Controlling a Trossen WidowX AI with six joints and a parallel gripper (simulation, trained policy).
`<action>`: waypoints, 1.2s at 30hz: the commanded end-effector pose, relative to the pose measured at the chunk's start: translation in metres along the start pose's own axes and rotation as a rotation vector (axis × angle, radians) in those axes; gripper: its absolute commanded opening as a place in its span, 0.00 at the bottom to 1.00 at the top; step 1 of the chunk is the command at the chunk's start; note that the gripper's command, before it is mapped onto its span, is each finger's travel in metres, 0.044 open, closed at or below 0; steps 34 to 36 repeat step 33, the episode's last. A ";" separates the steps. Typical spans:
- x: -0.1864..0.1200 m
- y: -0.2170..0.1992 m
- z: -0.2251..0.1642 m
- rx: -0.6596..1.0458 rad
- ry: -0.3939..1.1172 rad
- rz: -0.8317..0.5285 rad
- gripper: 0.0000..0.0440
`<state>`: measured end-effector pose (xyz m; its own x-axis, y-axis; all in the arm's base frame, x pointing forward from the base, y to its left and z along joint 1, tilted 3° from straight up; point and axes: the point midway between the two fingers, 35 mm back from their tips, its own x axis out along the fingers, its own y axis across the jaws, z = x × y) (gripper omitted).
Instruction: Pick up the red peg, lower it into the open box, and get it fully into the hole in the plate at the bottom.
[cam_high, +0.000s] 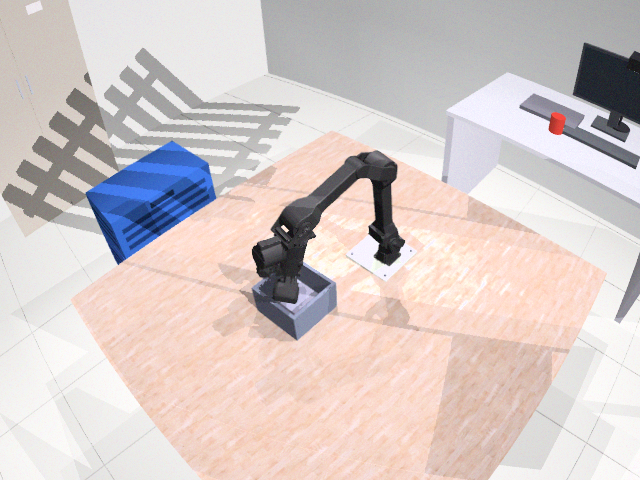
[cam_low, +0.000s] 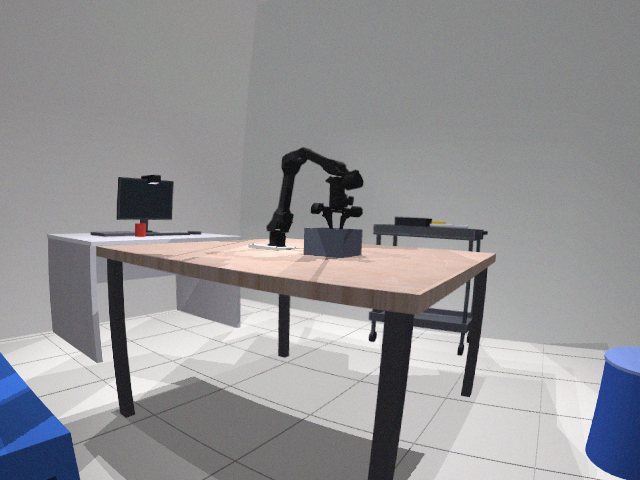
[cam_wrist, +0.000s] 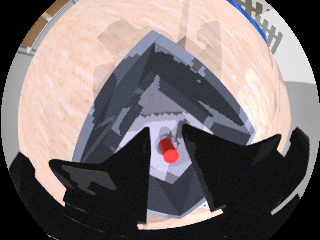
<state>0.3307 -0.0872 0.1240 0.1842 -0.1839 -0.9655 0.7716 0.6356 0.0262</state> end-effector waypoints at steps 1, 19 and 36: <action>0.001 -0.001 0.009 -0.010 0.003 -0.012 0.32; 0.013 -0.014 0.035 0.004 0.040 -0.049 0.35; 0.009 -0.038 0.061 0.036 0.020 -0.083 0.38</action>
